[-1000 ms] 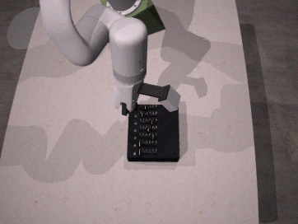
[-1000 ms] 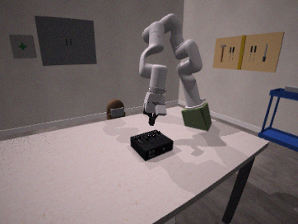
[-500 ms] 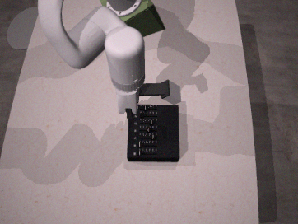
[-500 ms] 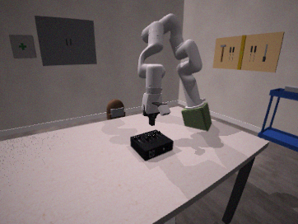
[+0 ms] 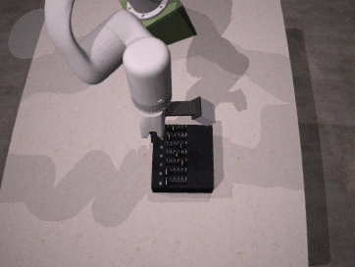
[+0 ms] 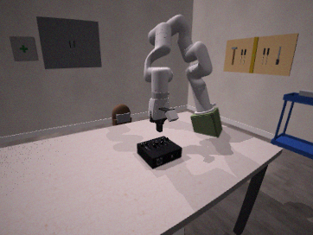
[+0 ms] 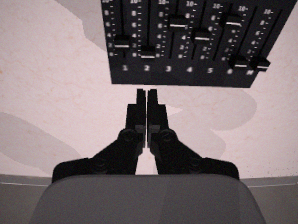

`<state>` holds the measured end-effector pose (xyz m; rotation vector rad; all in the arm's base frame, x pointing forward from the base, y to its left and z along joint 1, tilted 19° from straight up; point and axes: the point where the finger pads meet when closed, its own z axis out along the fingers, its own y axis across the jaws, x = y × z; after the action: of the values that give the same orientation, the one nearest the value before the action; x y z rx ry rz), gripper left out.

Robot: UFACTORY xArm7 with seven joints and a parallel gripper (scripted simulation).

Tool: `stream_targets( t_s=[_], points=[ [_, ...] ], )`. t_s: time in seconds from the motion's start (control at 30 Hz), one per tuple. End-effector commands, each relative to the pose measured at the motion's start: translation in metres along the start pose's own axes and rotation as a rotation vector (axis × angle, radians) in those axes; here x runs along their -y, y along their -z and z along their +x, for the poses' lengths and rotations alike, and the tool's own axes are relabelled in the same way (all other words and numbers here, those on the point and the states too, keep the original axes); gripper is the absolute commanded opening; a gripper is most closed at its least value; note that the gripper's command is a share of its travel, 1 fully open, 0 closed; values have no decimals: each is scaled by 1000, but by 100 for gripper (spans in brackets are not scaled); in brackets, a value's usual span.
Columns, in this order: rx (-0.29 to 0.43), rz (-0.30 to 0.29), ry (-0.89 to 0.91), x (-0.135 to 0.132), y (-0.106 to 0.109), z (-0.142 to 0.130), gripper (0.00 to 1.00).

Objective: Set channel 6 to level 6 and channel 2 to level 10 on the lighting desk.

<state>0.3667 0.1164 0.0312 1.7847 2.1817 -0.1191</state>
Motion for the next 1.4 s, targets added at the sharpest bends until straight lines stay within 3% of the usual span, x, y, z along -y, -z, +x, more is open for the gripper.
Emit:
stream_targets(
  t_s=[0.0, 1.37],
  points=[
    [-1, -3, 0, -1, -1, 1, 0],
    [-1, -3, 0, -1, -23, 1, 0]
  ],
)
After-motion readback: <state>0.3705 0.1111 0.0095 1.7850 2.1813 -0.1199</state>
